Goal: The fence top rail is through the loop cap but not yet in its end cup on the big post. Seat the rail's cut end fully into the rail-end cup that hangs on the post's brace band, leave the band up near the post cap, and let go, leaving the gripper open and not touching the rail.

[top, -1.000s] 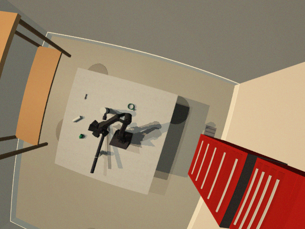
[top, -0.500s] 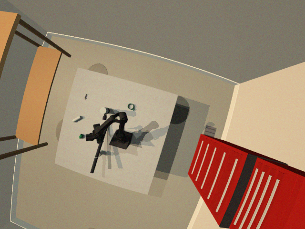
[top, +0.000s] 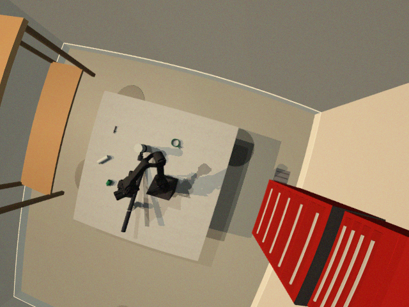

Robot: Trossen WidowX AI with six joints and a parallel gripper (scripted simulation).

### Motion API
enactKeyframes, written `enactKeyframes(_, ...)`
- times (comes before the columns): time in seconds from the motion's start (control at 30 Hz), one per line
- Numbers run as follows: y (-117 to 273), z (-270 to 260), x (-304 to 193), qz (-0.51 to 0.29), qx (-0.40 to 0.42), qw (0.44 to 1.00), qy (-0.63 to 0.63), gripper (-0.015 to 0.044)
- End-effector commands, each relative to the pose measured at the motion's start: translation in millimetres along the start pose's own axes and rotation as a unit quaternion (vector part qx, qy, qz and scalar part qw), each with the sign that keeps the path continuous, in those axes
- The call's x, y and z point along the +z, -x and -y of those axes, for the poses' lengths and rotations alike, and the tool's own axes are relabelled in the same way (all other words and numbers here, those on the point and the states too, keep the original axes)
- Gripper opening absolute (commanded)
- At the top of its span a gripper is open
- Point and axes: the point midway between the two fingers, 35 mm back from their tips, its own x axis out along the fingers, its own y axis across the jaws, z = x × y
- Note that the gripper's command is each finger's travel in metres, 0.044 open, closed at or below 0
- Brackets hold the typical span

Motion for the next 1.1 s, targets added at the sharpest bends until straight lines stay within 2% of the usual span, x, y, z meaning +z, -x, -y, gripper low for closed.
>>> enactKeyframes(0.0,-6,-5,0,-0.021,-0.004,0.998,-0.055,0.0440)
enactKeyframes(0.1,-17,-12,0,-0.058,-0.015,0.983,-0.171,0.0440)
enactKeyframes(0.23,-35,-24,-2,-0.110,-0.048,0.930,-0.347,0.0440)
enactKeyframes(0.43,-65,-41,-11,-0.166,-0.134,0.784,-0.583,0.0440)
enactKeyframes(0.53,-76,-47,-16,-0.176,-0.176,0.709,-0.660,0.0440)
enactKeyframes(0.87,-77,-47,-16,-0.177,-0.179,0.703,-0.665,0.0440)
enactKeyframes(1.07,-108,-46,-34,-0.176,-0.180,0.703,-0.665,0.0440)
